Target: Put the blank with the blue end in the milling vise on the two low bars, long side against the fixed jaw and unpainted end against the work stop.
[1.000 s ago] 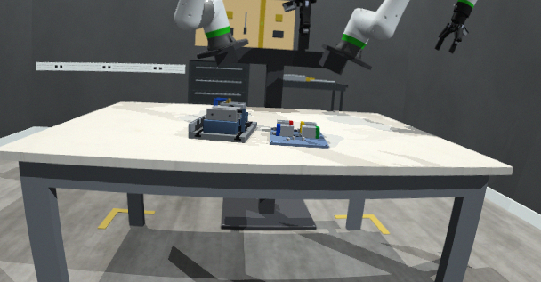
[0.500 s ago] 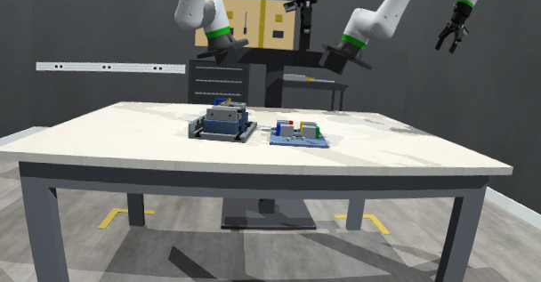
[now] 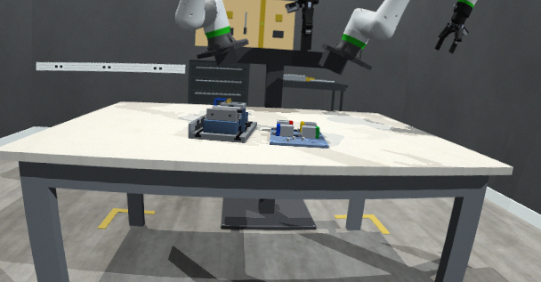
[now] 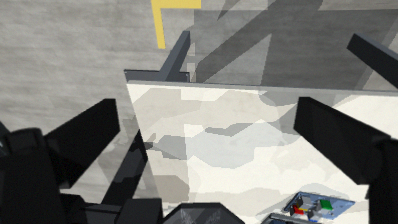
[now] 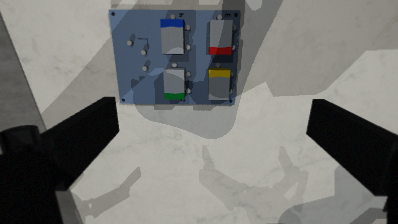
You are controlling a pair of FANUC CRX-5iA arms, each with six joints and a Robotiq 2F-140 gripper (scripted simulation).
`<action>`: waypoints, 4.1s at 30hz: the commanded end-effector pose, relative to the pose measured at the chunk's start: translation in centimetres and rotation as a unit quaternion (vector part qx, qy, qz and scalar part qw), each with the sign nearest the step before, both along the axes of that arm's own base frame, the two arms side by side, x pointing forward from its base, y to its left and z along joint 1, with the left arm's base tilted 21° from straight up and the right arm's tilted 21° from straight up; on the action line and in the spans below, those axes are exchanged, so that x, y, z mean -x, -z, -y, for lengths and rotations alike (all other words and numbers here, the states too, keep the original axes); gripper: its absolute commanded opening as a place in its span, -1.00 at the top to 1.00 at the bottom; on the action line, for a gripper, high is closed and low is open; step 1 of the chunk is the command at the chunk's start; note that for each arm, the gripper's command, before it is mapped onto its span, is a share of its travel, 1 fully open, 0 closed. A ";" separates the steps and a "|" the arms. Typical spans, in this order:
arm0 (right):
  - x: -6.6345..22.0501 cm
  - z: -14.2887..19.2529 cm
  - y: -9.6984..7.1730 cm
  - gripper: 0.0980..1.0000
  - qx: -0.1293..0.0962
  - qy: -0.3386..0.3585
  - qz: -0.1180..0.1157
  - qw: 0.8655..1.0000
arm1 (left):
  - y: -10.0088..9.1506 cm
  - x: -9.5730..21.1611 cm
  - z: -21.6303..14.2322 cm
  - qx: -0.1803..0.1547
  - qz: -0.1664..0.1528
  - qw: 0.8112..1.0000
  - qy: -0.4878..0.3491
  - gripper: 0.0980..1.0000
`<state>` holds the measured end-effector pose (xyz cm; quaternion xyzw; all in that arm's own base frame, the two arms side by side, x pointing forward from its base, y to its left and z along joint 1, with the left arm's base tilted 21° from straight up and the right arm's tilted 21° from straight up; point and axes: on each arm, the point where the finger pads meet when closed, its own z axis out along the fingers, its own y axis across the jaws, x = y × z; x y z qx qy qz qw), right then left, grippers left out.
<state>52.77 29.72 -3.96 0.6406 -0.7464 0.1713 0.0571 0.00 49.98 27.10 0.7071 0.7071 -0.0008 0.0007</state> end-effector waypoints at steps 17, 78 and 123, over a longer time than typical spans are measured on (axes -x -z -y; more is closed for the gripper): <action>-0.3 0.1 -0.2 -1.00 0.000 0.000 0.001 1.000 | -0.1 0.0 0.0 -0.001 0.000 1.000 0.000 -1.00; -0.3 0.1 -0.2 -1.00 0.000 0.000 0.001 1.000 | -0.1 0.0 0.0 -0.001 0.000 1.000 0.000 -1.00; -2.1 1.3 -0.9 -1.00 0.000 0.000 0.001 1.000 | -0.1 0.0 0.0 -0.001 0.000 1.000 0.000 -1.00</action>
